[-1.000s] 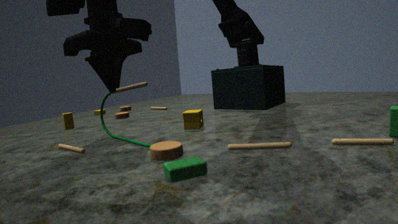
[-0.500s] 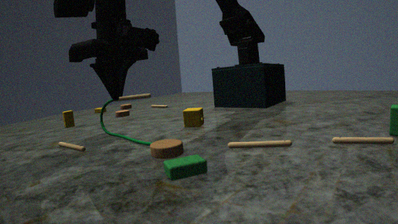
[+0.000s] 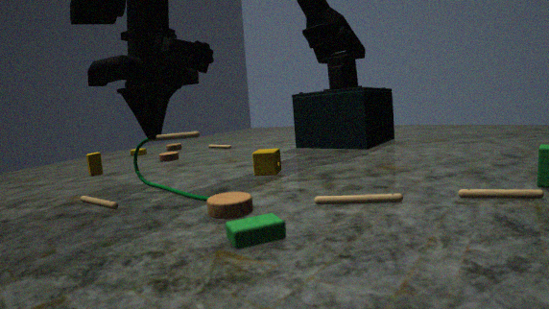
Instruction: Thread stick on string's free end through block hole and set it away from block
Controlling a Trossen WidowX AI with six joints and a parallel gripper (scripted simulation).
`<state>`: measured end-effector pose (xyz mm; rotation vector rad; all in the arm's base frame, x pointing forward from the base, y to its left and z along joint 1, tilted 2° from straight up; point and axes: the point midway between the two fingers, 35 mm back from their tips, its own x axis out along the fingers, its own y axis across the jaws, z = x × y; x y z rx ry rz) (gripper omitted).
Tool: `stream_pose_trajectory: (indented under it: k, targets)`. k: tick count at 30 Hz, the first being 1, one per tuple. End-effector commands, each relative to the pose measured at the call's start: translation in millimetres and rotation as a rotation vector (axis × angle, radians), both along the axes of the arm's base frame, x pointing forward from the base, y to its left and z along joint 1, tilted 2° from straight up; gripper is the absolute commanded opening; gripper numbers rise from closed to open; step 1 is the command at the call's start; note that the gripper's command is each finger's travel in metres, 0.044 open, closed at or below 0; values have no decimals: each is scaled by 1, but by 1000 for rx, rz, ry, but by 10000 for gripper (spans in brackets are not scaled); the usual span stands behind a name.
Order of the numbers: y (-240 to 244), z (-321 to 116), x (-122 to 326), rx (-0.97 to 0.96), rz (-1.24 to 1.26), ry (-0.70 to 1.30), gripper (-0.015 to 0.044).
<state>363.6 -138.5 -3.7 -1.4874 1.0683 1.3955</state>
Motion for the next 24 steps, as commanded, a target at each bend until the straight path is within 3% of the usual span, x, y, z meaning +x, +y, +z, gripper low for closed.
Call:
stream_pose_trajectory:
  k: [1, 24]
  targets:
    - [-7, -1, 1, -3, 2, 6, 0]
    - [-36, 1, 11, -8, 2, 4, 0]
